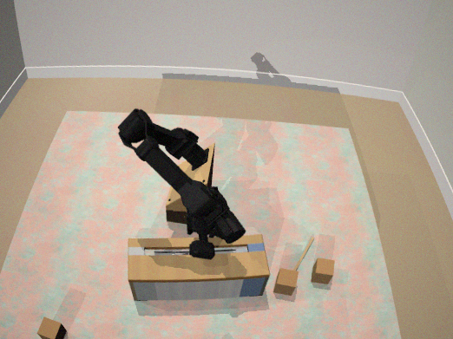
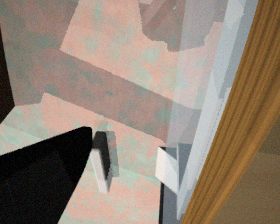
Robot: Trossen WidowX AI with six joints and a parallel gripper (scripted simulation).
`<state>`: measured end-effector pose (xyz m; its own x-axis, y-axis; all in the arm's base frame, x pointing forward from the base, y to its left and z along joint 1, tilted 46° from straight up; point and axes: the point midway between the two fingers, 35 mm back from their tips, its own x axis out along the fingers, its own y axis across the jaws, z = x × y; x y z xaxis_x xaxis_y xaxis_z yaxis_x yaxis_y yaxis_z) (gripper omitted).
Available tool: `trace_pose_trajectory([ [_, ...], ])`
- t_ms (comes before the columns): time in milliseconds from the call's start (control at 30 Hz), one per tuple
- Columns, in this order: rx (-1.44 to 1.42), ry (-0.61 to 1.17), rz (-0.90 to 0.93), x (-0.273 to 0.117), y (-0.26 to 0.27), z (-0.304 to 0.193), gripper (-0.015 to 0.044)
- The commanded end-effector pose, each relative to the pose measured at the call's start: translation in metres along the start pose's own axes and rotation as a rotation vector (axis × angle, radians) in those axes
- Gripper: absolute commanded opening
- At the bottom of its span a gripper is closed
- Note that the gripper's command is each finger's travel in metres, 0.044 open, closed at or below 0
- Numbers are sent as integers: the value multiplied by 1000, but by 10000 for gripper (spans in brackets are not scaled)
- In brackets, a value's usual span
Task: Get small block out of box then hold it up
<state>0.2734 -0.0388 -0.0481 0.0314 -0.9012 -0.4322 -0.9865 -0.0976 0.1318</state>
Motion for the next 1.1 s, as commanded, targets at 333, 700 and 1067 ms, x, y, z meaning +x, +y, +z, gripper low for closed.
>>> trace_pose_trajectory([
  [333, 0, 2, -2, -1, 0, 2, 400],
  [700, 0, 2, -2, 1, 0, -3, 400],
  [1067, 0, 2, -2, 5, 0, -14, 400],
])
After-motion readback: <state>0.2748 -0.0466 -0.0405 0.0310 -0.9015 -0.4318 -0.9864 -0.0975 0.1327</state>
